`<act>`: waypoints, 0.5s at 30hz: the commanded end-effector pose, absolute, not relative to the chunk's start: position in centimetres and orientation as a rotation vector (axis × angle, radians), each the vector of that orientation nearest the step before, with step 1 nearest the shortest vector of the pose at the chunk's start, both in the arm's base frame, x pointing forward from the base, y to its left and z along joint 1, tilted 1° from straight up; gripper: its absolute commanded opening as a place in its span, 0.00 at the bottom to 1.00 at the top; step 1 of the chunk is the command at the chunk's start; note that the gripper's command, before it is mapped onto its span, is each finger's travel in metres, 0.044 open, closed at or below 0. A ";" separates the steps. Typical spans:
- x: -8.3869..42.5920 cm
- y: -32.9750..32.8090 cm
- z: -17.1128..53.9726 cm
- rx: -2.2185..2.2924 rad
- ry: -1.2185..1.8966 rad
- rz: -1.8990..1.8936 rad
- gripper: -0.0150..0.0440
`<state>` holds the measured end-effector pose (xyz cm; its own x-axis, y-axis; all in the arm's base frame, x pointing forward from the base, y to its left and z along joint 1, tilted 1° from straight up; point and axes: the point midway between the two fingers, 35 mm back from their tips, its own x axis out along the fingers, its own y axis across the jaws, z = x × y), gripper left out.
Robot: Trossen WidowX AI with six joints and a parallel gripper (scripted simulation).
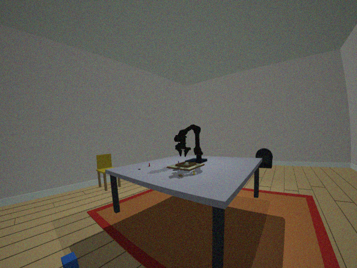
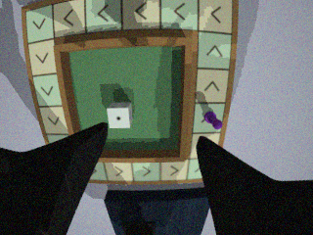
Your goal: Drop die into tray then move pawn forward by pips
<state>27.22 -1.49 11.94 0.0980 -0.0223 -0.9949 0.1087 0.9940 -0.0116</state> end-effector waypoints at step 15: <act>25.9 -9.5 9.4 0.387 1.495 -0.412 0.59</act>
